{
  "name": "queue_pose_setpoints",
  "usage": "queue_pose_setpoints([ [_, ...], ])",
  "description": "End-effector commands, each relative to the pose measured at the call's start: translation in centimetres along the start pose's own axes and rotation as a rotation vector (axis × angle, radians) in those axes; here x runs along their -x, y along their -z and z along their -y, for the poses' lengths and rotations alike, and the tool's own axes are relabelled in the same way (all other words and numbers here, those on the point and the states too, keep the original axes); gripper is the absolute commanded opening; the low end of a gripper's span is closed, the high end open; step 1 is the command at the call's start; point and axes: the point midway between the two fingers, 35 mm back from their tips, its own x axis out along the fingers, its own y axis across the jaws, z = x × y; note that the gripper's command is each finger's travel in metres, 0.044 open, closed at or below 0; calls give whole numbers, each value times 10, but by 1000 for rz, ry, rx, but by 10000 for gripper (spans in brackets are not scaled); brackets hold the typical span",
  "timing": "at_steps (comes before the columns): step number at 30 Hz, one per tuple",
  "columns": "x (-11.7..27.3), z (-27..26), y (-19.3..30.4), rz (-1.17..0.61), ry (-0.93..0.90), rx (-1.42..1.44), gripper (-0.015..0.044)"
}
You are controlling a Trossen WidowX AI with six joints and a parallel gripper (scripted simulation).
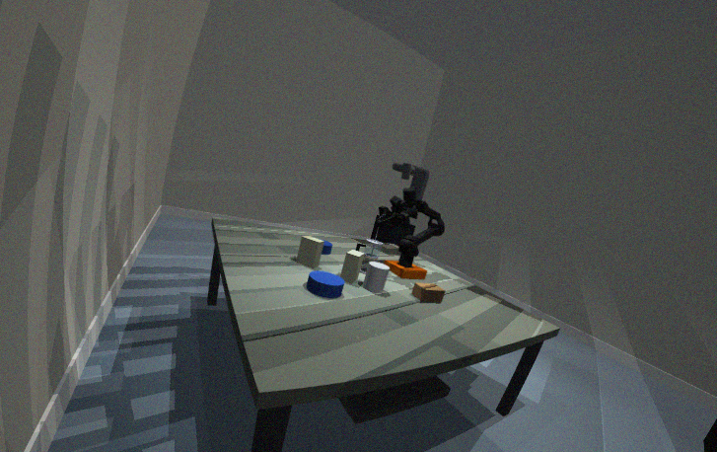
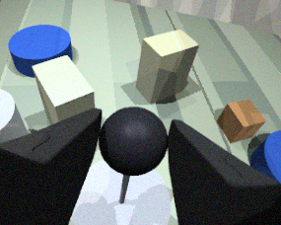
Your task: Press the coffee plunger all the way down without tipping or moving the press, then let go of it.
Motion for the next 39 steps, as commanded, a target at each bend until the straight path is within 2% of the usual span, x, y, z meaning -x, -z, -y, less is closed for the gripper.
queue_pose_setpoints([
  [1, -11, 0, 25, -61, 3, 14, 125],
  [19, -28, 0, 48, -60, 3, 14, 125],
  [39, -34, 1, 44, -59, 3, 14, 125],
])
